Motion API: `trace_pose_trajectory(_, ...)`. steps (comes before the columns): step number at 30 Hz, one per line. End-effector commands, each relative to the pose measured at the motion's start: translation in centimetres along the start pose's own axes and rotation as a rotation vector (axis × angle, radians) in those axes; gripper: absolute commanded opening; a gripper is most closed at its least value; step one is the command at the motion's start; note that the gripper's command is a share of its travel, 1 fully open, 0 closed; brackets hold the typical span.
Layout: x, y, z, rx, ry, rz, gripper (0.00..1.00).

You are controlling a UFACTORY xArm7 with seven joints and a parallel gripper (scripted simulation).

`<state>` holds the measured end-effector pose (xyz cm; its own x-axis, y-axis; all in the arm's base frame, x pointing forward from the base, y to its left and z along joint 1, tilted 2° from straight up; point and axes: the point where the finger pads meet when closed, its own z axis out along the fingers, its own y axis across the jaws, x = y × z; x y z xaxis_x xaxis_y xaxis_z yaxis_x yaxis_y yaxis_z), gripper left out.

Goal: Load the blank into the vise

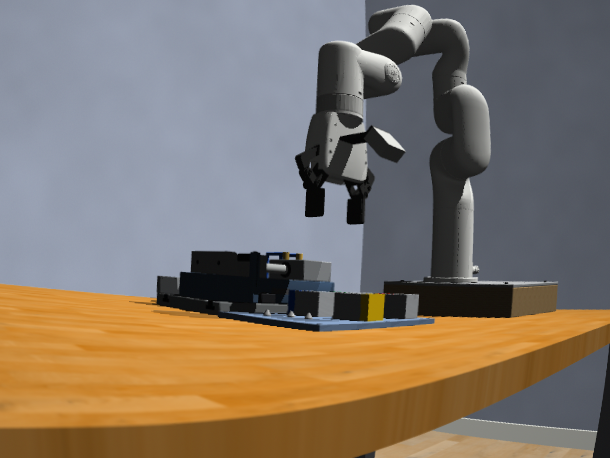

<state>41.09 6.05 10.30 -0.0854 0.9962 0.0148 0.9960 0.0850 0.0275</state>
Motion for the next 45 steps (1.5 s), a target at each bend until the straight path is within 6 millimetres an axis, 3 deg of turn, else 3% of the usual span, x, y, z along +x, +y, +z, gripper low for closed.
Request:
trace_pose_trajectory(1, 0.26, 0.13, -0.13, -0.004, 0.0, 0.0, 1.0)
trace_pose_trajectory(45, 0.88, 0.09, -0.15, -0.004, 0.0, 0.0, 1.0)
